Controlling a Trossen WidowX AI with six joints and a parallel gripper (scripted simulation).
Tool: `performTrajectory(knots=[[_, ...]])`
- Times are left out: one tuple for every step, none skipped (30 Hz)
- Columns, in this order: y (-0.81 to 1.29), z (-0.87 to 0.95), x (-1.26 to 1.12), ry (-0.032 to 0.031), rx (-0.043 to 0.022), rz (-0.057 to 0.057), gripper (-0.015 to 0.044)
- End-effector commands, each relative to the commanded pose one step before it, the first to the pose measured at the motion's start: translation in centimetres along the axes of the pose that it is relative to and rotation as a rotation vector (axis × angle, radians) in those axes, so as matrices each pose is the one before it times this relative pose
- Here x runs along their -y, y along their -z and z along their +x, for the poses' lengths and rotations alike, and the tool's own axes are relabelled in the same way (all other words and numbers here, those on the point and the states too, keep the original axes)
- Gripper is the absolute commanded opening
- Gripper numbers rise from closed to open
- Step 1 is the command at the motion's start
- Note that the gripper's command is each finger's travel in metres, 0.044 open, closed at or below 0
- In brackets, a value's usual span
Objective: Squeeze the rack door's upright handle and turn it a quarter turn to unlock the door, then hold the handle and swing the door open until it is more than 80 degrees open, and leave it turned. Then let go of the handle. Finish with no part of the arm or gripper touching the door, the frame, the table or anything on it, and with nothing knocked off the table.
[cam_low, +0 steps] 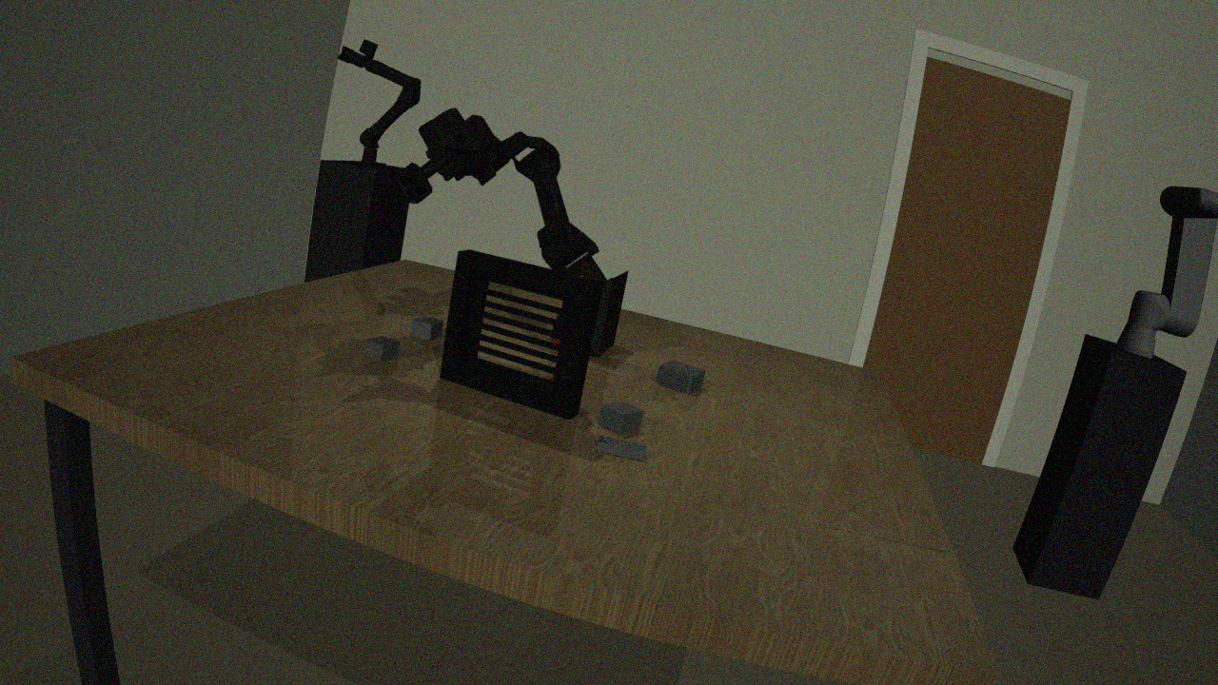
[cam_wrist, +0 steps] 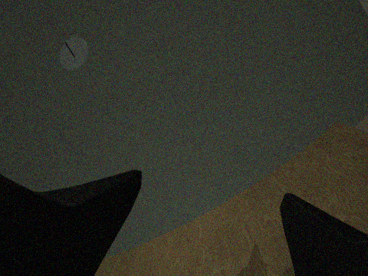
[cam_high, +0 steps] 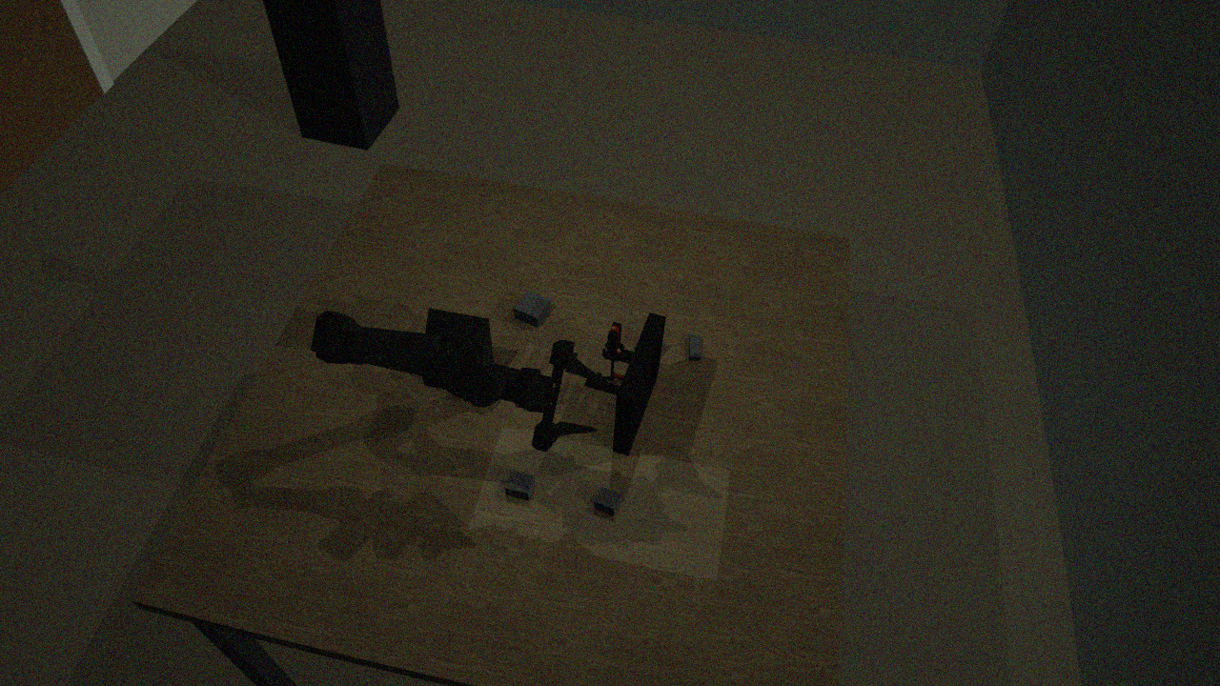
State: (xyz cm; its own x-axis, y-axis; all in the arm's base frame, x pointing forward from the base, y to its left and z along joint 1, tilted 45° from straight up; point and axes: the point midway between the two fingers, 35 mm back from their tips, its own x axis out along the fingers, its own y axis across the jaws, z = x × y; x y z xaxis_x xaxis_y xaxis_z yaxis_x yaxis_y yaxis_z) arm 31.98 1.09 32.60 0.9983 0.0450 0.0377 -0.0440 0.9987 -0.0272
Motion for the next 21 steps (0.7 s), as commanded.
performTrajectory(knots=[[0.061, 0.053, -0.027, -0.00027, -0.00401, 0.0027, 0.0374], [0.183, 0.157, -0.081, -0.00075, -0.01203, 0.0080, 0.0348], [0.306, 0.259, -0.136, -0.00105, -0.02006, 0.0132, 0.0321], [0.370, 0.311, -0.164, -0.00092, -0.02428, 0.0156, 0.0299], [0.370, 0.309, -0.164, -0.00054, -0.02429, 0.0152, 0.0299], [0.369, 0.308, -0.163, -0.00015, -0.02429, 0.0148, 0.0299], [0.369, 0.306, -0.162, 0.00024, -0.02428, 0.0144, 0.0299], [0.368, 0.304, -0.161, 0.00063, -0.02426, 0.0140, 0.0299], [0.368, 0.302, -0.160, 0.00103, -0.02423, 0.0136, 0.0299], [0.371, 0.310, -0.157, 0.00156, -0.02451, 0.0122, 0.0299], [0.411, 0.348, -0.179, 0.00160, -0.02546, 0.0100, 0.0299], [0.411, 0.348, -0.181, 0.00198, -0.02549, 0.0096, 0.0299], [0.410, 0.346, -0.181, 0.00235, -0.02542, 0.0092, 0.0299], [0.409, 0.344, -0.181, 0.00273, -0.02533, 0.0087, 0.0299], [0.408, 0.342, -0.182, 0.00311, -0.02523, 0.0083, 0.0299], [0.407, 0.340, -0.182, 0.00350, -0.02511, 0.0078, 0.0299], [0.406, 0.338, -0.182, 0.00389, -0.02499, 0.0074, 0.0299], [0.405, 0.336, -0.183, 0.00428, -0.02485, 0.0070, 0.0299], [0.403, 0.333, -0.183, 0.00467, -0.02470, 0.0065, 0.0299], [0.402, 0.331, -0.183, 0.00506, -0.02454, 0.0061, 0.0299], [0.358, 0.315, -0.146, 0.00623, -0.02415, 0.0038, 0.0299]])
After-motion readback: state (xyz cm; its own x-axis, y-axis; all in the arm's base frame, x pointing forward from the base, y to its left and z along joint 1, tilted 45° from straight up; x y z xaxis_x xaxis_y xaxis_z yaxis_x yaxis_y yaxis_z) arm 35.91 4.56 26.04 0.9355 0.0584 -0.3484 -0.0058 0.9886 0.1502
